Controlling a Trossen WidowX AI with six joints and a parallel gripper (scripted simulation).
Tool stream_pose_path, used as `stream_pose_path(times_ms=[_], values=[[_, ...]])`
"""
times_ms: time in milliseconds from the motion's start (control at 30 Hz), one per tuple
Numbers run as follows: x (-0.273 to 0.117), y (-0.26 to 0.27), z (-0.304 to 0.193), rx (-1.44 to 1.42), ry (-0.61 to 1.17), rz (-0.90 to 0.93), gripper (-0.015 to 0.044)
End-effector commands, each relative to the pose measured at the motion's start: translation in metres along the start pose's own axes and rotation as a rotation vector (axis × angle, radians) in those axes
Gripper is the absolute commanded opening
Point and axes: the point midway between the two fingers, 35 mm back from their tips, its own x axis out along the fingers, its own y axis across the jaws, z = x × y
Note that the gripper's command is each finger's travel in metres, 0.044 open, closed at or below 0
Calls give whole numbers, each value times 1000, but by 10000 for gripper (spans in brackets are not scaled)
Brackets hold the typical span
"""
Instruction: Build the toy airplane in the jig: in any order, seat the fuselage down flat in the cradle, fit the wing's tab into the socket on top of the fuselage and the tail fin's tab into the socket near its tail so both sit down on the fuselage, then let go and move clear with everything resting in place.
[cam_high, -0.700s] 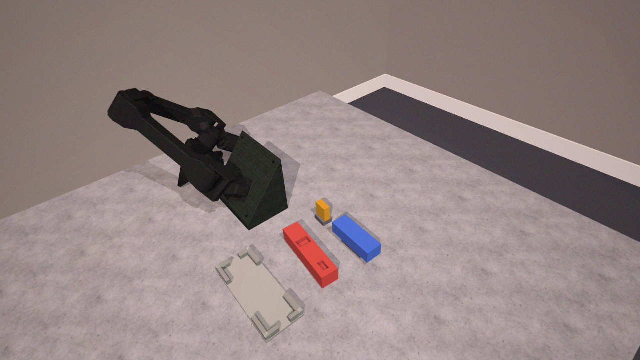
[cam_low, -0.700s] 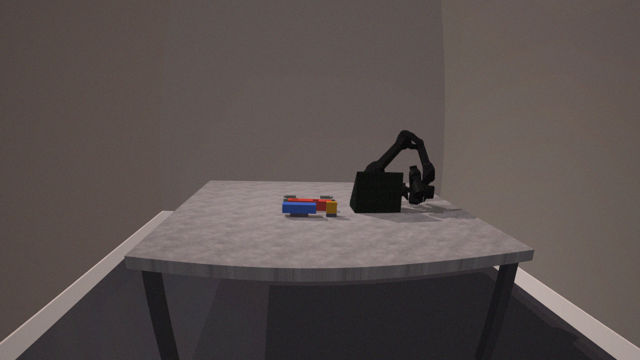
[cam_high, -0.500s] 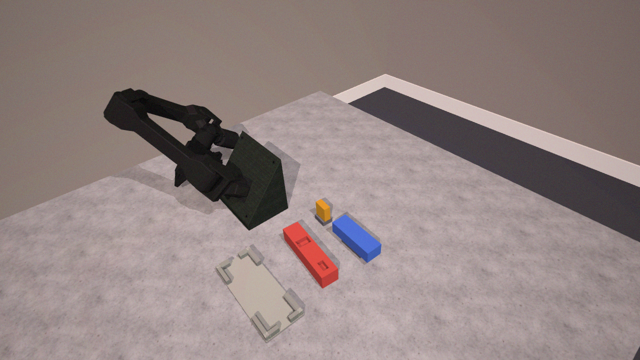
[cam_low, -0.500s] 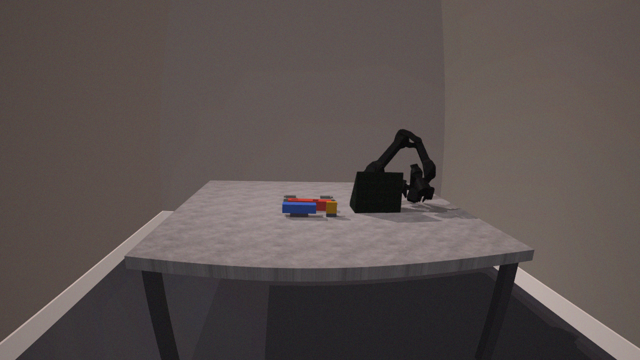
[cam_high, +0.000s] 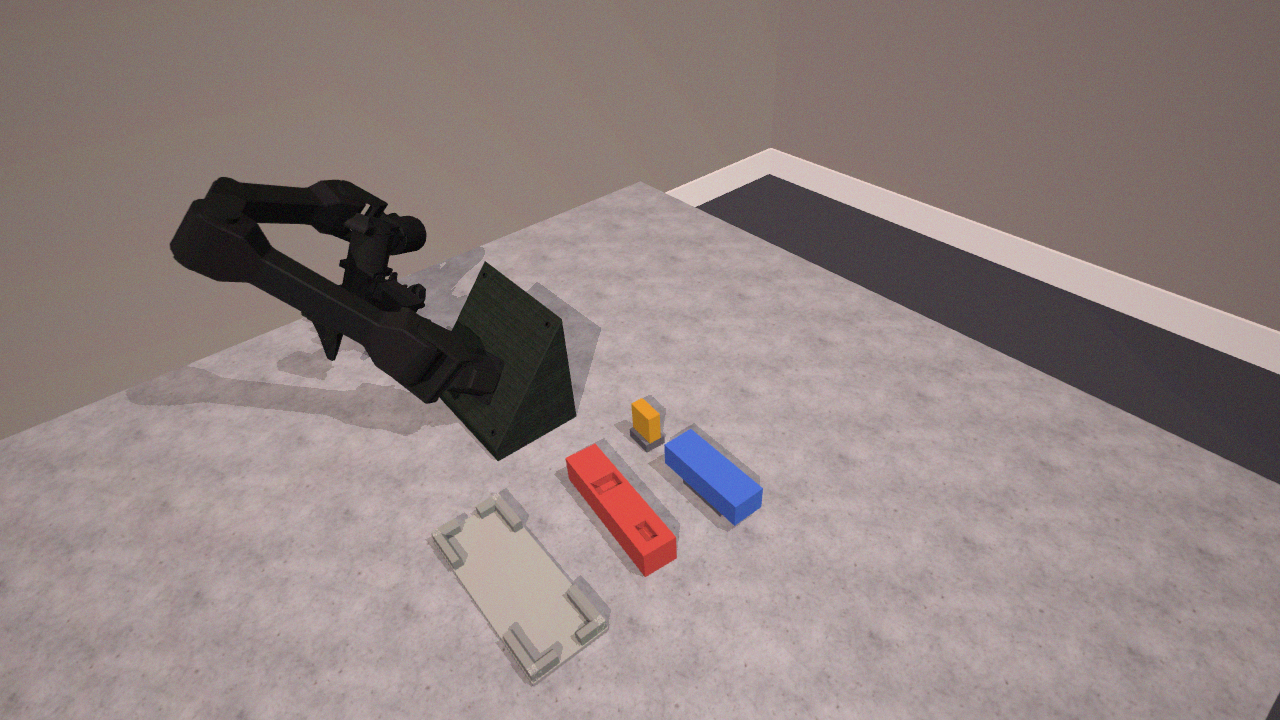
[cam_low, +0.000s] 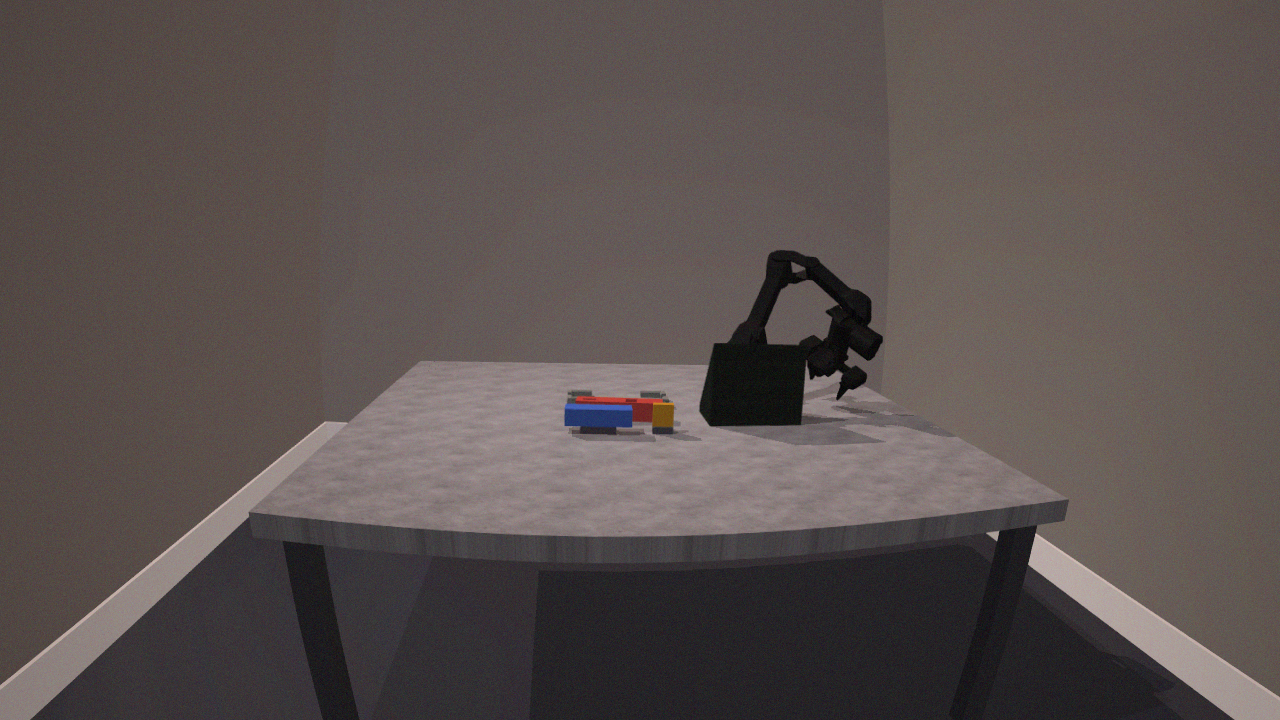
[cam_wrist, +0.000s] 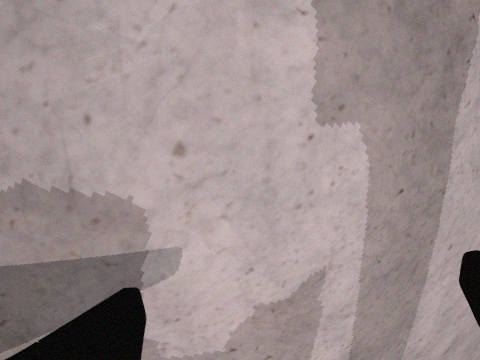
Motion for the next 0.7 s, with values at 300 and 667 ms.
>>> stream_pose_path(times_ms=[300,667], values=[[-49,-14,-28,673,-108,482,440],[-49,-14,-28,673,-108,482,440]])
